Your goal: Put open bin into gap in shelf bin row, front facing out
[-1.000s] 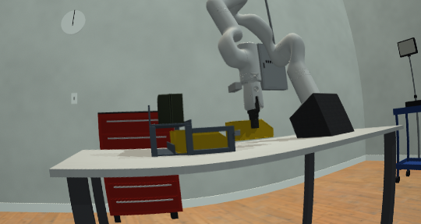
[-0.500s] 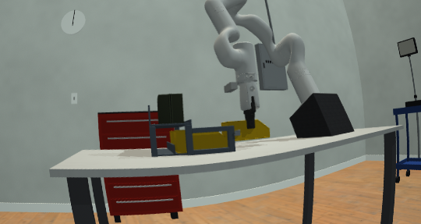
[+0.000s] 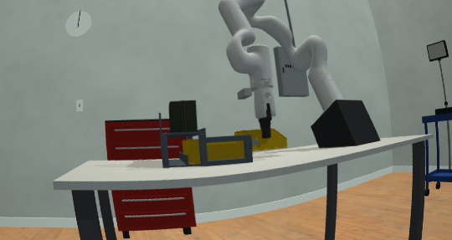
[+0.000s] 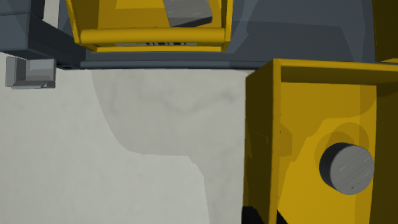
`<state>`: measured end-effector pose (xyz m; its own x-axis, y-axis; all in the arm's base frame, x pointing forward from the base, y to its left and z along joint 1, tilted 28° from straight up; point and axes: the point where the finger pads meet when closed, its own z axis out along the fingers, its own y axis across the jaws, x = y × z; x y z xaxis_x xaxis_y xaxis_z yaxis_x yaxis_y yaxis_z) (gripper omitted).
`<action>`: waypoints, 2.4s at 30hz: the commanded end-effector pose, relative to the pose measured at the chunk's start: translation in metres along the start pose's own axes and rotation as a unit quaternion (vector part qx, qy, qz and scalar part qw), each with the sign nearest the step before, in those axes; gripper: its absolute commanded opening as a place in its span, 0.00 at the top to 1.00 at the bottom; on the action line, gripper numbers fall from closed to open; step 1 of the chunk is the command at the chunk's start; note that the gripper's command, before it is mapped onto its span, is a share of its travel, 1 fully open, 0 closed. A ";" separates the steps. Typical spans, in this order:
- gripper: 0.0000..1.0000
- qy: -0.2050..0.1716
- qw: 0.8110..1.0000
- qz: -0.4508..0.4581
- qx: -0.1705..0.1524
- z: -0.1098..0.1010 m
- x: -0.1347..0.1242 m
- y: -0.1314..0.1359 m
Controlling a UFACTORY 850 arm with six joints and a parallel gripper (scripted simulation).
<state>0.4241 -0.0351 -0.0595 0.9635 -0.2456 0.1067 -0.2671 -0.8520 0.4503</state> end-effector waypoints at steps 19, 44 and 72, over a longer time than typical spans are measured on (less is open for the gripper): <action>1.00 0.001 1.000 0.000 0.000 -0.001 0.004 -0.001; 1.00 0.001 1.000 0.000 0.000 -0.001 0.002 0.000; 1.00 0.001 1.000 0.000 0.000 0.015 -0.011 0.000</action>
<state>0.4129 -0.0390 -0.0734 0.9635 -0.2461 0.1052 -0.2668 -0.8517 0.4509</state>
